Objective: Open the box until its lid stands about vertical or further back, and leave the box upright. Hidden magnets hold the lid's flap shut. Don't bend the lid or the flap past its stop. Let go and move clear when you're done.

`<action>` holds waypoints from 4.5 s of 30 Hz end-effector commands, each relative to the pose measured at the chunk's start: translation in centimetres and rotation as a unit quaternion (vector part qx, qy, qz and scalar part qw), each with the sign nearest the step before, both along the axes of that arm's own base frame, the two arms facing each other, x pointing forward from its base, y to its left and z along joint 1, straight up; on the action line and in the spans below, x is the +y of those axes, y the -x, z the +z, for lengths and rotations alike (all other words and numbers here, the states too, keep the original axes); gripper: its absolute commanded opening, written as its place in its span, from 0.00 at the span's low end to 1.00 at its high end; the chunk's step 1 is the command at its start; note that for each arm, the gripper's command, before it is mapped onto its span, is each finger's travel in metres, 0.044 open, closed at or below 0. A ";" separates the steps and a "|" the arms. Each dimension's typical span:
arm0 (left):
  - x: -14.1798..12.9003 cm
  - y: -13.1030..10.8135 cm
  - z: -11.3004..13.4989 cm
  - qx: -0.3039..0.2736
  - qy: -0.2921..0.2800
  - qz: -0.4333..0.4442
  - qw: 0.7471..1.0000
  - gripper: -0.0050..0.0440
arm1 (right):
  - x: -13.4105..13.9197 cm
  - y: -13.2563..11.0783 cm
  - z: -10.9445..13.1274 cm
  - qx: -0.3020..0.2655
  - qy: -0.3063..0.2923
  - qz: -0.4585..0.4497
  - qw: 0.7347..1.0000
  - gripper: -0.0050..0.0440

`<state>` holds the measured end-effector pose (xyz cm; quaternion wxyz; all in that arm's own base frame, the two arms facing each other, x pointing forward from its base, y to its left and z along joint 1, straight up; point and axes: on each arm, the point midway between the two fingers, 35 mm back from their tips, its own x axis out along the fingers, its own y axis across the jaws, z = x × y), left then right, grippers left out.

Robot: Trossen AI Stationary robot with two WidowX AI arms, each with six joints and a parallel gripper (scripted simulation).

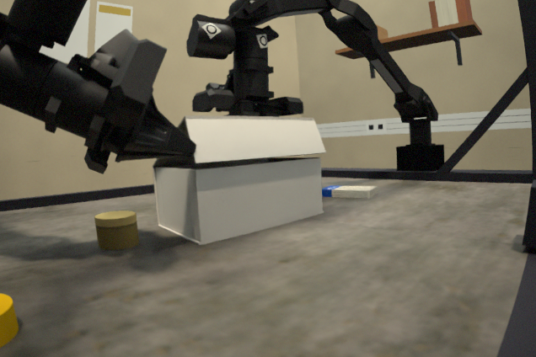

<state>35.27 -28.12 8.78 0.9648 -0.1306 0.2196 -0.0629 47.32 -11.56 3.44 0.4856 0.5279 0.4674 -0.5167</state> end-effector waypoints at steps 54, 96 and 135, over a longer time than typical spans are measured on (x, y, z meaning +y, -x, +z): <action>0.9 -0.1 4.6 -0.016 0.018 -0.006 1.000 0.12 | 0.1 -0.1 -0.1 -0.001 0.000 0.000 1.000 0.00; 1.6 -0.1 5.4 -0.012 0.014 -0.004 1.000 0.12 | 0.1 -0.1 -0.1 -0.001 0.000 0.000 1.000 0.00; 1.1 -0.2 4.5 -0.011 0.144 0.003 0.989 0.12 | 0.1 -0.1 -0.1 -0.001 0.000 0.000 1.000 0.00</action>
